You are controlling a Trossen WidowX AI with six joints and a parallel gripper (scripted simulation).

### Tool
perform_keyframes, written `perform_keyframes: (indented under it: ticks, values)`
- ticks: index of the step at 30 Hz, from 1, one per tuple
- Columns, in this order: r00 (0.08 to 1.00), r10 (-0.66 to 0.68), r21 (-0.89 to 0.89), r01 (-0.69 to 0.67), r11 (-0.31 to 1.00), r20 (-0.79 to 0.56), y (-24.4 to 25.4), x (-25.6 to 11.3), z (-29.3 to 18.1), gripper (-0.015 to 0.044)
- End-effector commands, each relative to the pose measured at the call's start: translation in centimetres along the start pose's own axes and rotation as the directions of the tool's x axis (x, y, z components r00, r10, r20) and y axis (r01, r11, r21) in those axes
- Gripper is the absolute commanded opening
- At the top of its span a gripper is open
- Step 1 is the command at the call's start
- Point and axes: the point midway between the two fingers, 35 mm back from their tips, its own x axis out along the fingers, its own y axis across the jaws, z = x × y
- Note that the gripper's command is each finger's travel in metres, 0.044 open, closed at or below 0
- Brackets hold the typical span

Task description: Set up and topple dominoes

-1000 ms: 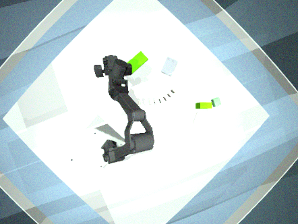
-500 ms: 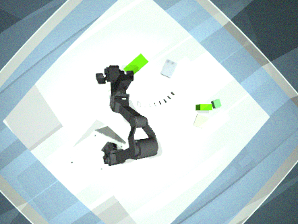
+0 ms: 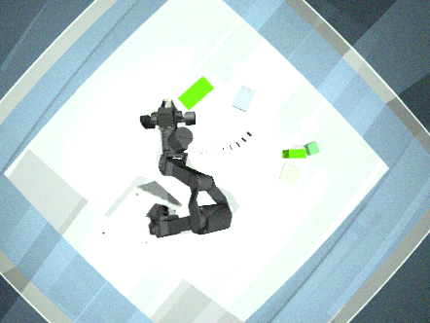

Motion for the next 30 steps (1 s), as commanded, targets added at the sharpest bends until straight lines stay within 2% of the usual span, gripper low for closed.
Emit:
perform_keyframes:
  ticks: [1, 10, 30]
  values:
    - [0.999, -0.016, -0.026, 0.017, 1.0, 0.052, -0.3, -1.2, 0.5, 0.0107]
    - [0.985, -0.056, -0.076, 0.069, 0.995, 0.163, -0.9, -4.2, 1.4, 0.0107]
    - [0.985, -0.052, -0.081, 0.066, 0.995, 0.163, -1.1, -4.0, 1.0, 0.0107]
